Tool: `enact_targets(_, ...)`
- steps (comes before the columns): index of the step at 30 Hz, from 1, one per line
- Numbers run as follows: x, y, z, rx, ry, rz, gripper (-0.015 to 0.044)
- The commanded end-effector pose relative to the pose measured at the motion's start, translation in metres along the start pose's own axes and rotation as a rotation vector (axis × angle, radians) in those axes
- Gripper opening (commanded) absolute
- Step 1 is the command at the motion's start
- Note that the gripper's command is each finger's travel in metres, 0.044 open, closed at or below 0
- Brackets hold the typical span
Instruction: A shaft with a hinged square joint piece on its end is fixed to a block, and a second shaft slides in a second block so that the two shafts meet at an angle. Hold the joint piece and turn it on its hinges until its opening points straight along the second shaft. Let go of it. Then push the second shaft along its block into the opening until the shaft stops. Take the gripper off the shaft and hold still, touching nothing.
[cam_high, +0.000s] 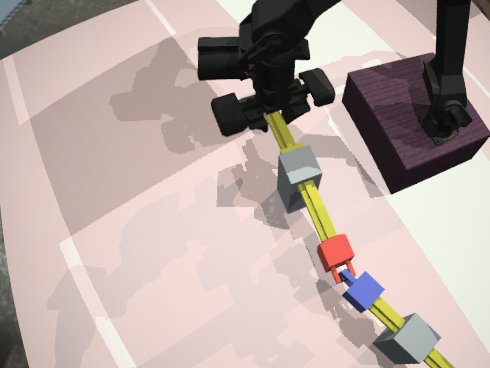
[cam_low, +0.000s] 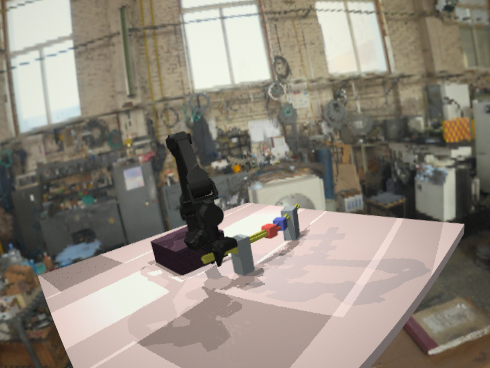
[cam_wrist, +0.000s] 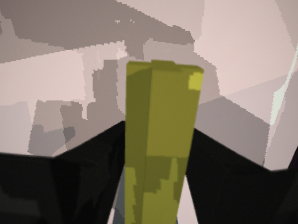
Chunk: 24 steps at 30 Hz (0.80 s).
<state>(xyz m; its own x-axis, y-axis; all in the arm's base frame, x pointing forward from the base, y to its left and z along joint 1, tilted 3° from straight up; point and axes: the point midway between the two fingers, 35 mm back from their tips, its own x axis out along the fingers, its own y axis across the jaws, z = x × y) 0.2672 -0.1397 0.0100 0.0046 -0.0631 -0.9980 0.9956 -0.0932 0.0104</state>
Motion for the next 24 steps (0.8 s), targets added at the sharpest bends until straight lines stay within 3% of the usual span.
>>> enact_targets(1,-0.0002,0.0002,0.0001,0.0,0.0,0.001,0.0251)
enact_targets(8,-0.0002,0.0002,0.0001,0.0,0.0,0.001,0.0434)
enact_targets(24,-0.0093,0.0006,0.0007,-0.002,0.0,0.002,0.044)
